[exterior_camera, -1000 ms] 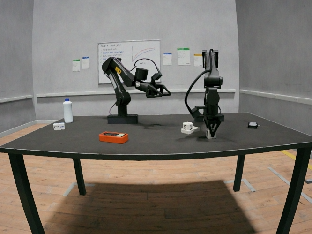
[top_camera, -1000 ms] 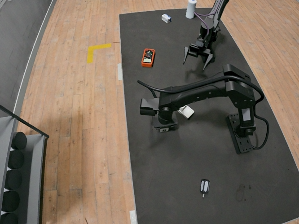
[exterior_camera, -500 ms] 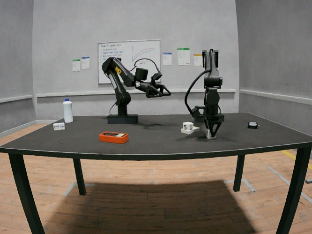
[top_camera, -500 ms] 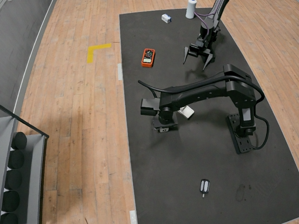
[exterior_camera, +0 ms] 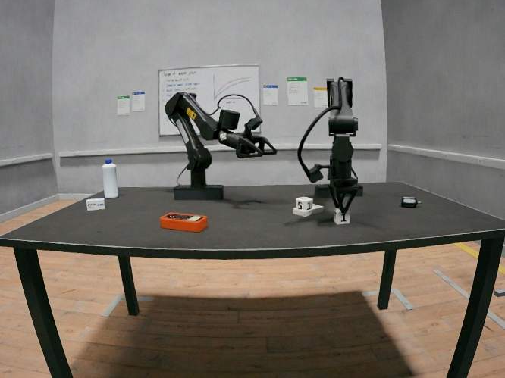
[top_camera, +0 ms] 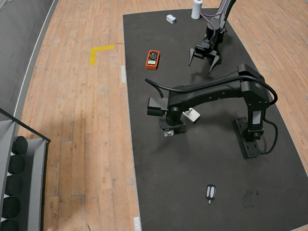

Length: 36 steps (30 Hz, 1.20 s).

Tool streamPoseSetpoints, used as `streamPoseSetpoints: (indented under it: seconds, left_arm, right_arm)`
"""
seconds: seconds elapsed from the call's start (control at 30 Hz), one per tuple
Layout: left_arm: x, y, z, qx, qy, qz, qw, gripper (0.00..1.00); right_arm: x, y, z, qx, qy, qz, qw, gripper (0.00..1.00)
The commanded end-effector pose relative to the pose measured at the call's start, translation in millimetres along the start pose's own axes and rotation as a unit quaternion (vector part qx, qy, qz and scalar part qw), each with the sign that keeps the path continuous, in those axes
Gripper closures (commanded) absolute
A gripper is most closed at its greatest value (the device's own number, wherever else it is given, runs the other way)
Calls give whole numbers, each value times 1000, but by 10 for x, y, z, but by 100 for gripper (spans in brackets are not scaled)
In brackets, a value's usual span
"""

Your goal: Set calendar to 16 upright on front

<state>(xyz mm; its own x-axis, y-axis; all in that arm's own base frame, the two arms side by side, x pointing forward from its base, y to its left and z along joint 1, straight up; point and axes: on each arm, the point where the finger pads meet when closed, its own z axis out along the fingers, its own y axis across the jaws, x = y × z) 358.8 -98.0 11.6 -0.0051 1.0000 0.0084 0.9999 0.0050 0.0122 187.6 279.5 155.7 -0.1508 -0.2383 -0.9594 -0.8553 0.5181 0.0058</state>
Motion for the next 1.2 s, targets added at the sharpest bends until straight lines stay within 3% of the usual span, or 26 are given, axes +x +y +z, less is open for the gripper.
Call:
streamPoseSetpoints:
  seconds: [0.0,0.07,0.1,0.27,0.6,0.7,0.93,1.0,1.17]
  left_arm:
    - [-83,118,-264,-26,-15,3,1000,25]
    - [-100,117,-333,-26,-15,1,1000,2]
    - [-101,116,-390,-26,-15,2,1000,0]
    - [-67,122,-684,-26,-15,1,1000,0]
    - [13,121,-482,3,-6,-2,1000,0]
    - [-66,111,-524,-4,-21,-31,999,34]
    - [-539,-273,-524,33,-67,-180,981,36]
    - [-539,-273,-524,33,-67,-180,981,36]
    - [-706,-558,-504,29,-44,-278,959,36]
  right_arm:
    - [-81,6,2,0,-12,0,1000,0]
    - [-81,6,2,0,-12,0,1000,0]
    - [-81,6,2,0,-12,0,1000,0]
    - [-81,6,2,0,-12,0,1000,0]
    - [-81,6,2,0,-12,0,1000,0]
    - [-48,29,8,-4,1,0,1000,0]
    - [-1,84,-146,-18,94,1,995,0]
    - [-1,84,-146,-18,94,1,995,0]
    - [-296,136,-510,-26,140,2,990,0]
